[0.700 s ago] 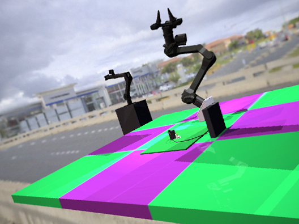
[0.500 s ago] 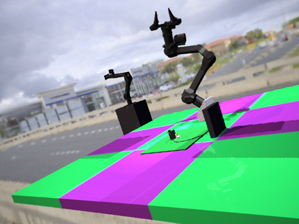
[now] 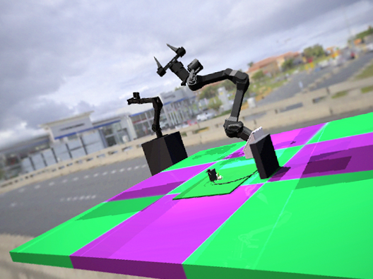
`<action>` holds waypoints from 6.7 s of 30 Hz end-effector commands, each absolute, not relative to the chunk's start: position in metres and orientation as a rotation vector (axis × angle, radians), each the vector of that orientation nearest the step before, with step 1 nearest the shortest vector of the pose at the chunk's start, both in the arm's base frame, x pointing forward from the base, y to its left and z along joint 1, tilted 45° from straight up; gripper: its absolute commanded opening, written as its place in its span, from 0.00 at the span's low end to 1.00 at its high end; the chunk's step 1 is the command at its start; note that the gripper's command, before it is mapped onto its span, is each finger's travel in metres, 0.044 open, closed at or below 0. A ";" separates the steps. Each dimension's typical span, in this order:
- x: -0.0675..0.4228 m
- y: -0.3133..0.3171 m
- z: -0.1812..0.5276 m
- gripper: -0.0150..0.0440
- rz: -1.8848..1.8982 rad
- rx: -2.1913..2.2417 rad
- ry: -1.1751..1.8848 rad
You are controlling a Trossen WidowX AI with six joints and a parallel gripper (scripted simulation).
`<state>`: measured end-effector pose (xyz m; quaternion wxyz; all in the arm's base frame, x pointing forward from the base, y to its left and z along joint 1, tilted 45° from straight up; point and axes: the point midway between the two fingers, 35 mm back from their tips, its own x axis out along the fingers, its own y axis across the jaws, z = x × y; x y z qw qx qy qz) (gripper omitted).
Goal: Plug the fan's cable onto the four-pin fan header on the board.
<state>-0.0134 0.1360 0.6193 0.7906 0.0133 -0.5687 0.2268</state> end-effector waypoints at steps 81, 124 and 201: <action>0.310 -0.065 0.051 1.00 -0.737 -0.499 1.529; 0.307 -0.100 0.017 0.96 -0.741 -0.492 1.521; 0.307 -0.100 0.017 0.25 -0.741 -0.492 1.521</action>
